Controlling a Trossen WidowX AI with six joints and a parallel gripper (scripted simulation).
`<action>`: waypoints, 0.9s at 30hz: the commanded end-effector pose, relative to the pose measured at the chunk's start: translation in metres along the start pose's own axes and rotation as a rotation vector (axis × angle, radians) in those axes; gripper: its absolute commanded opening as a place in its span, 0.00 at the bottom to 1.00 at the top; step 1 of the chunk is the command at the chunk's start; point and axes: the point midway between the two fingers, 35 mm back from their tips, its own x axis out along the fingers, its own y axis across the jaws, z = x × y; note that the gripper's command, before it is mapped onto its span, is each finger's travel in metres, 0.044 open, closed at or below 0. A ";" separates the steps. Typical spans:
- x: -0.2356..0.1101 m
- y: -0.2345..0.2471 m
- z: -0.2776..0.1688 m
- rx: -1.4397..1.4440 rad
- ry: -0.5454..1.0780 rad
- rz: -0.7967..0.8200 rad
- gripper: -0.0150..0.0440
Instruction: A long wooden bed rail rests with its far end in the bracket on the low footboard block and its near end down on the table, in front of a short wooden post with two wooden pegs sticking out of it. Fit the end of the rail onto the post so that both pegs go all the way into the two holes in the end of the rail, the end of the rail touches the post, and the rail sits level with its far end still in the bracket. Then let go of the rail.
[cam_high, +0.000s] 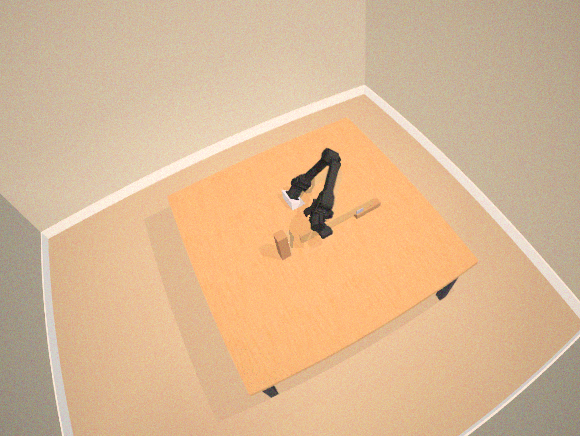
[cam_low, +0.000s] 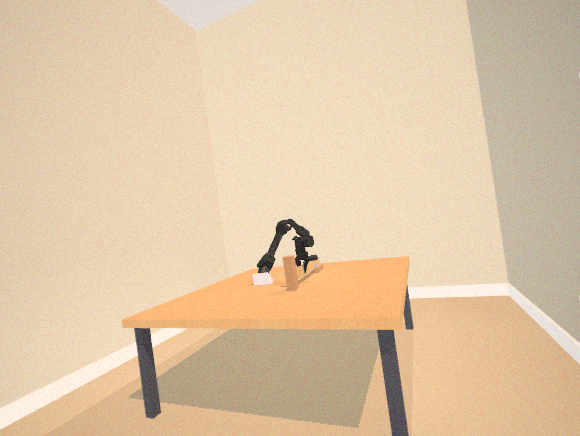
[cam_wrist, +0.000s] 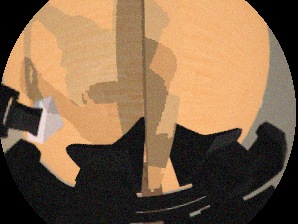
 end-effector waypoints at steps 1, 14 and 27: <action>-0.001 0.000 -0.003 0.000 0.002 -0.004 0.25; -0.002 0.000 -0.006 0.000 0.003 -0.004 0.25; -0.004 -0.001 -0.010 0.000 0.003 -0.004 0.25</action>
